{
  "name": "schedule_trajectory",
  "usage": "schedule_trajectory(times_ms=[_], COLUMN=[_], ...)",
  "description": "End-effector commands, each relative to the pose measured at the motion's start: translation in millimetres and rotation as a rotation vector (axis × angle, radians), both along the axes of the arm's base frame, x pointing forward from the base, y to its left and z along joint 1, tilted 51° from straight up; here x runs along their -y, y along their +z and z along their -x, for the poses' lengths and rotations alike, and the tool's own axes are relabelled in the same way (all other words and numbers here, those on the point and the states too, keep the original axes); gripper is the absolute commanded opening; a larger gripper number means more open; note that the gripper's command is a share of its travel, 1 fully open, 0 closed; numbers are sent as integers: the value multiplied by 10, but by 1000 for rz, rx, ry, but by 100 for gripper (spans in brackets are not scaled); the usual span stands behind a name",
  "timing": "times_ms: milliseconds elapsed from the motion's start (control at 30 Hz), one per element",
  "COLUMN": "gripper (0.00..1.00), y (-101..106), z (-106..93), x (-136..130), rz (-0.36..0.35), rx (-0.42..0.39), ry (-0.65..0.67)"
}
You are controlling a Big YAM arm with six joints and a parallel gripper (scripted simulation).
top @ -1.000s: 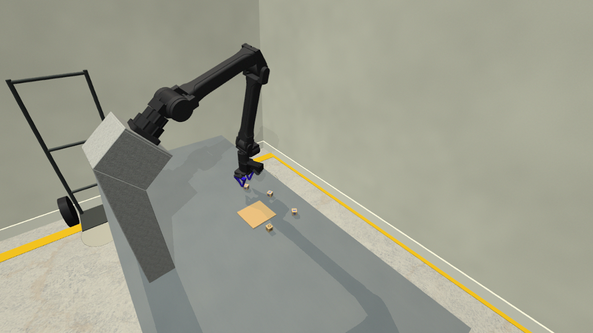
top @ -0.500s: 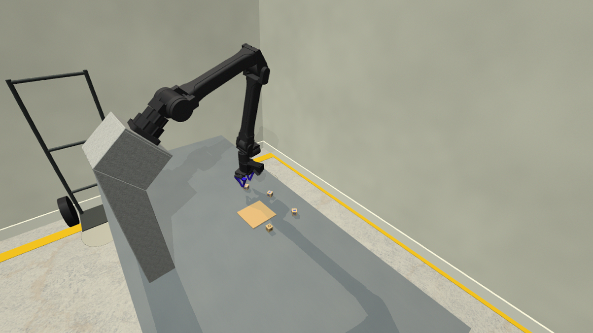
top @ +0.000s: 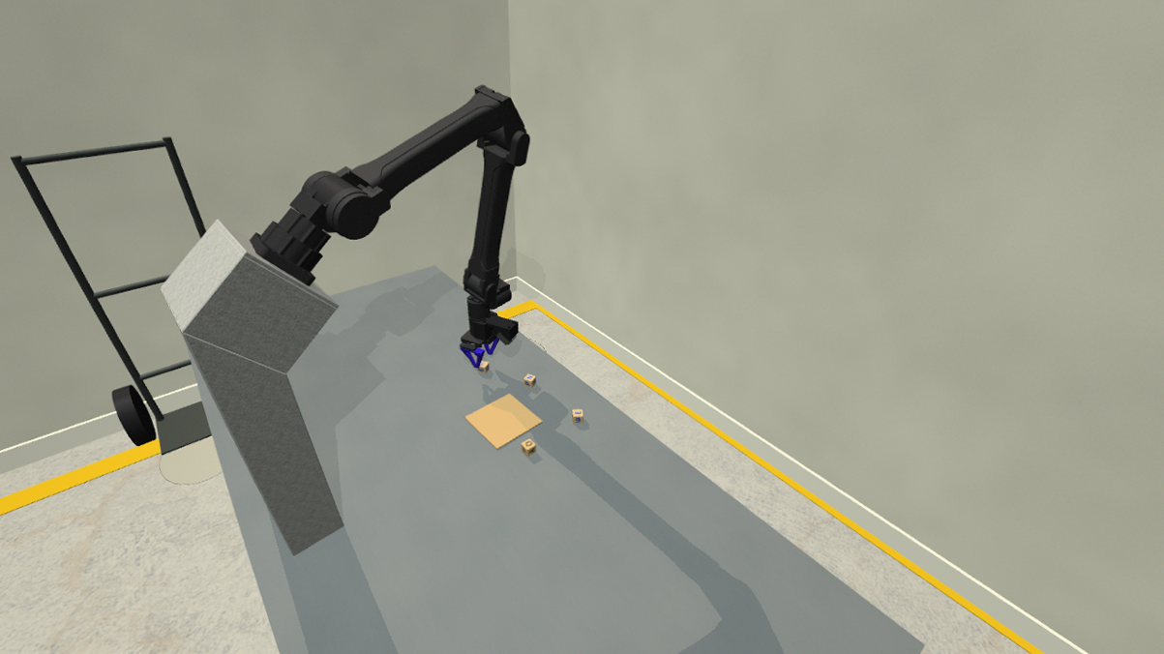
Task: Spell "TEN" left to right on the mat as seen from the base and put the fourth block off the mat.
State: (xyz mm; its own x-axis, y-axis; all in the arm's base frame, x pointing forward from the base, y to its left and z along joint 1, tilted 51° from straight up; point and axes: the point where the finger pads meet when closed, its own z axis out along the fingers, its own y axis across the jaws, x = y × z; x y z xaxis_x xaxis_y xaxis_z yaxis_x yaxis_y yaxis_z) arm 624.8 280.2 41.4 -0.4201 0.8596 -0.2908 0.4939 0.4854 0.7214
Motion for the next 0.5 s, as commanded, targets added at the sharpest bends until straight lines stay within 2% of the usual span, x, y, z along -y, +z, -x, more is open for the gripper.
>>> schedule_trajectory(times_ms=[0,233,333,467], gripper=[71,71,71,71], y=[86,78,-17,-26], z=[-84,-85,-85,-113], x=[75,75,77,69], rz=[0,0,6,4], rx=[18,18,7,11], ry=[-8,-8,-7,-7])
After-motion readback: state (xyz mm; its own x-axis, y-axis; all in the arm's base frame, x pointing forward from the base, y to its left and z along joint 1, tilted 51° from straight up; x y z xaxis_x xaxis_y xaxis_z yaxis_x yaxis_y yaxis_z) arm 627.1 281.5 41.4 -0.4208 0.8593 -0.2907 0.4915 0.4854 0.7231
